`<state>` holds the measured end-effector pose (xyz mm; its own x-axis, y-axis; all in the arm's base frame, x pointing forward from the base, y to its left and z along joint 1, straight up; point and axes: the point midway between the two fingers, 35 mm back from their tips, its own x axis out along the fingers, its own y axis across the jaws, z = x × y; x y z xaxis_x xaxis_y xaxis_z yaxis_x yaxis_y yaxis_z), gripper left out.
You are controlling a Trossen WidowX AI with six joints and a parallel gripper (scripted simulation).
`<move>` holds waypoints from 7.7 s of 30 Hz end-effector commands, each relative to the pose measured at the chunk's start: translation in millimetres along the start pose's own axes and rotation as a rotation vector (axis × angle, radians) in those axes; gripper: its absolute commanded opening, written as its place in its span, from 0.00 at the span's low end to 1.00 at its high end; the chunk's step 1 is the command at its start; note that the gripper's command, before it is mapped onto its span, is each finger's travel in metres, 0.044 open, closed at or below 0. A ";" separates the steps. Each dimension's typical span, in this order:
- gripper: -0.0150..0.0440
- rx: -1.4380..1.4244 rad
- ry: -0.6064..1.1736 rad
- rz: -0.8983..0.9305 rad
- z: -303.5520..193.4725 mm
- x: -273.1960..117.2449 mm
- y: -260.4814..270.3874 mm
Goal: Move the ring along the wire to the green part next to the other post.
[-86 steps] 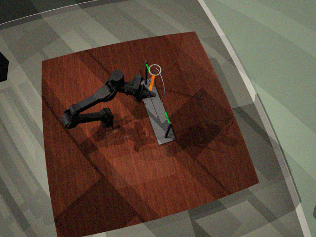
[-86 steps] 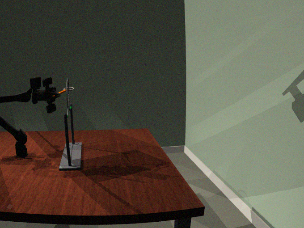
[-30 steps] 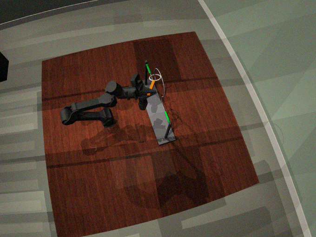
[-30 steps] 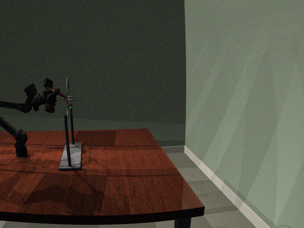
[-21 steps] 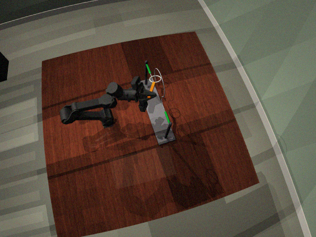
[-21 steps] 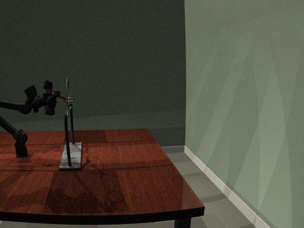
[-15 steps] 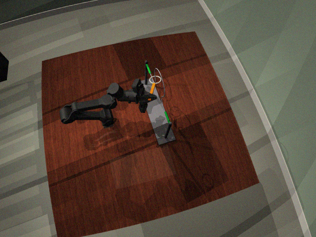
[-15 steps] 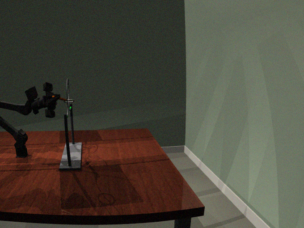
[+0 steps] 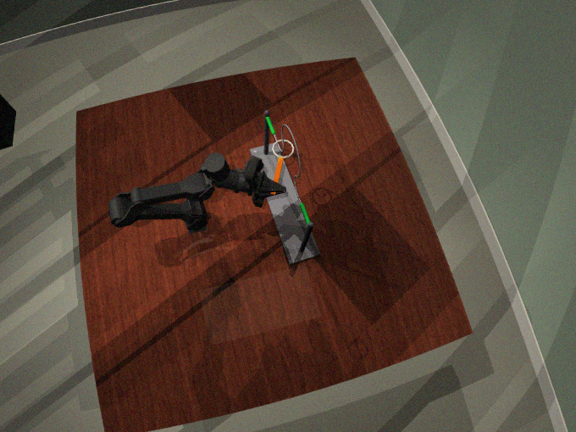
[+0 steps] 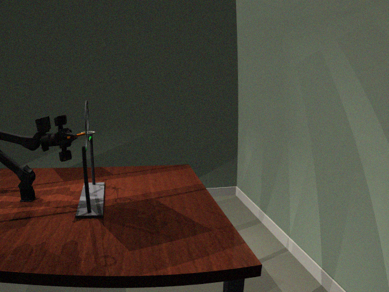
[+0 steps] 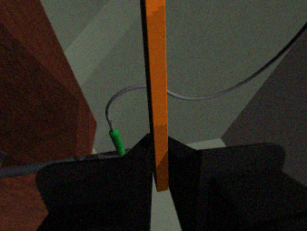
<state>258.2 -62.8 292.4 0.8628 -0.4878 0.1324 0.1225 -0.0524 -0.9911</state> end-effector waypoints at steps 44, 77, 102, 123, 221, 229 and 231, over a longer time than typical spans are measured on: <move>0.00 0.970 0.125 0.639 76.1 -67.1 134.5; 0.00 1.308 0.165 0.855 140.7 -110.6 142.0; 0.00 1.320 0.163 0.857 162.9 -125.0 140.4; 0.00 1.323 0.160 0.854 180.6 -136.5 139.0; 0.61 1.317 0.165 0.863 163.3 -180.8 126.8; 0.97 1.319 0.156 0.858 147.6 -206.4 99.7; 1.00 1.319 0.156 0.858 147.6 -206.4 99.7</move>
<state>167.4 162.0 163.9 0.8467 -0.0561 -0.5291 0.0348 0.9981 -0.0501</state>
